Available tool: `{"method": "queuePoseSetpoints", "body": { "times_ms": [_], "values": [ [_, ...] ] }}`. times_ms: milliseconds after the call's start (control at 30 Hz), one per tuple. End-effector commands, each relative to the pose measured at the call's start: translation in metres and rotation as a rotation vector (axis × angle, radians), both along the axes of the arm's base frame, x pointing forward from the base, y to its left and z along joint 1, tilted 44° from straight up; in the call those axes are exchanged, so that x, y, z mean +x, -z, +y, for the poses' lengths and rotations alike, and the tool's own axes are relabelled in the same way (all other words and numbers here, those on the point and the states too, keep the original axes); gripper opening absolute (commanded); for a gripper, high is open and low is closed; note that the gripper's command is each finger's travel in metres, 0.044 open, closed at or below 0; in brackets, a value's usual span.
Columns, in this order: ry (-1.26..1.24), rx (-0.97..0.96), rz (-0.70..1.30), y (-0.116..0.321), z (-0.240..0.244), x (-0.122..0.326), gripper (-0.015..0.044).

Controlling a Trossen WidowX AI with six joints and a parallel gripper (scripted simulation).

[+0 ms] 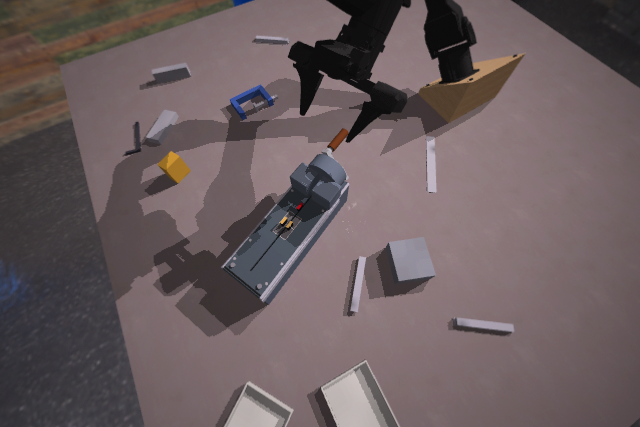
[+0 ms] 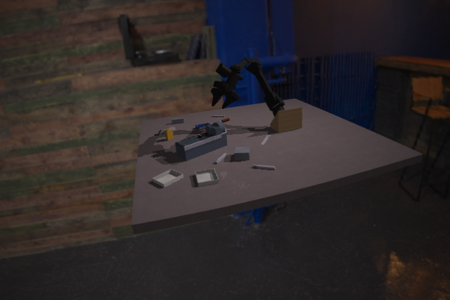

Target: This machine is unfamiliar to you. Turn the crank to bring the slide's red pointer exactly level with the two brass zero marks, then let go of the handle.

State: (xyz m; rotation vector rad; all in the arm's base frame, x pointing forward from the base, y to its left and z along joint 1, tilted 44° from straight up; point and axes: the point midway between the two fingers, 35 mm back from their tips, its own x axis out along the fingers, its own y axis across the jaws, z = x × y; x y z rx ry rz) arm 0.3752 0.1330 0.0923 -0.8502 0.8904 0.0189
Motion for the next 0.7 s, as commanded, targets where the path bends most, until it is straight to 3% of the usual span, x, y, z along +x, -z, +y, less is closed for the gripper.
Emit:
{"method": "queuePoseSetpoints", "body": {
  "times_ms": [0, 667],
  "values": [
    [0.041, -0.013, 0.001, 0.005, 0.007, 0.016, 0.044],
    [0.178, -0.049, -0.029, 0.034, 0.032, 0.072, 0.044]
  ]
}}
